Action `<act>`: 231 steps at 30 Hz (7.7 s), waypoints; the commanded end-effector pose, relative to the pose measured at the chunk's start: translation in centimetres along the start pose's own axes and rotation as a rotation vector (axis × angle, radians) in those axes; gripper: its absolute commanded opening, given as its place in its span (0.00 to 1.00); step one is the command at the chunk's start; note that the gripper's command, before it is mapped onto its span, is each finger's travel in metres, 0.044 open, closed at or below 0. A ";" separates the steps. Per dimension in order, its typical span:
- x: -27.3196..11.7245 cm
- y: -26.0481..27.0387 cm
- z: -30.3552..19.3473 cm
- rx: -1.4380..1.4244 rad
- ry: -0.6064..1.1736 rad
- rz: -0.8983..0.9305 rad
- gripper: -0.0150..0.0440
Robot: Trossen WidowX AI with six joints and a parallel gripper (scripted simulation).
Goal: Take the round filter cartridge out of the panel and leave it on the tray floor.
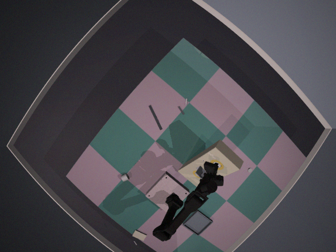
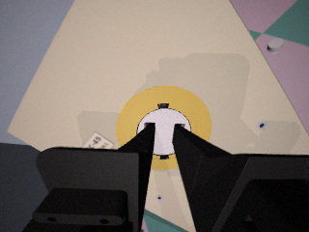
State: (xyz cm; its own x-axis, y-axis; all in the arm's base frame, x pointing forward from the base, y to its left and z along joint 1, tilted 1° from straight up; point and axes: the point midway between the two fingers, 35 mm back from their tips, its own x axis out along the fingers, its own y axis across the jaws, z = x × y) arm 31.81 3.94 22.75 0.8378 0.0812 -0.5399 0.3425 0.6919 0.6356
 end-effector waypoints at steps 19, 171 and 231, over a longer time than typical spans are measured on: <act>0.7 0.1 -0.1 -0.510 0.004 0.003 0.25; -6.4 -5.3 -4.5 -1.736 0.012 0.005 0.25; -7.5 -4.9 -4.1 -0.865 0.416 -0.190 0.77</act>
State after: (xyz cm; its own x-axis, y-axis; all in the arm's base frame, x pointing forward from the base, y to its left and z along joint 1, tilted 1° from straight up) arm 23.00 2.98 23.95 0.6088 0.0522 -0.7916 -0.2369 0.9643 -0.1186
